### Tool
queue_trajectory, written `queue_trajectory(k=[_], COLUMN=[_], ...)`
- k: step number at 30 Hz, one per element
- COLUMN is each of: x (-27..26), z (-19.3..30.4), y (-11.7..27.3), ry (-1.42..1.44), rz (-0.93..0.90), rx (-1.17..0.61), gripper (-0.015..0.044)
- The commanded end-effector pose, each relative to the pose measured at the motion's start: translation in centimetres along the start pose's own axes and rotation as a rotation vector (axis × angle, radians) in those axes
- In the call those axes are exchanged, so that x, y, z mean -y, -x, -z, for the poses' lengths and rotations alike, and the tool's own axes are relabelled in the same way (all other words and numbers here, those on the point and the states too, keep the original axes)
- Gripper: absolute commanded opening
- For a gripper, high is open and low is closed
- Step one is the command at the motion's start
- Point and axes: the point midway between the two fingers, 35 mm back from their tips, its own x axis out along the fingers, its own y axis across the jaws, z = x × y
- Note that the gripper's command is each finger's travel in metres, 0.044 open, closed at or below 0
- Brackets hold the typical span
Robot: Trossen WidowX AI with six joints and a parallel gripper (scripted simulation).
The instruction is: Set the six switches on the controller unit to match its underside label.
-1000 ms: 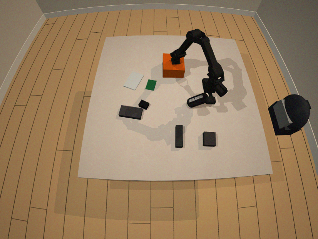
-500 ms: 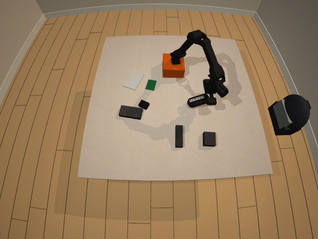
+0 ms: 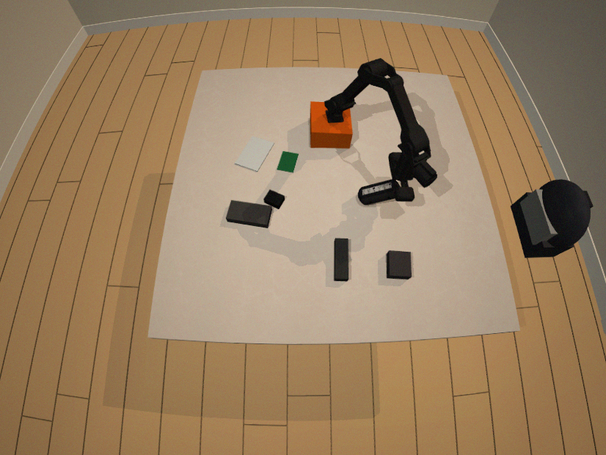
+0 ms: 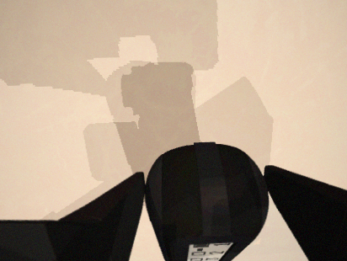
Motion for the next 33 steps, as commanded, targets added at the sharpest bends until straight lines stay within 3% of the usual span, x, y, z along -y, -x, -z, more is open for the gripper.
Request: queue_trajectory(k=[1,33], x=[0.0,0.0], z=[0.4,-0.8], y=[-0.7,-3.0], ry=[-0.015,-0.015], rz=[-0.01,-0.011], rx=[-0.017,-0.016], gripper=[0.0338,0.0338])
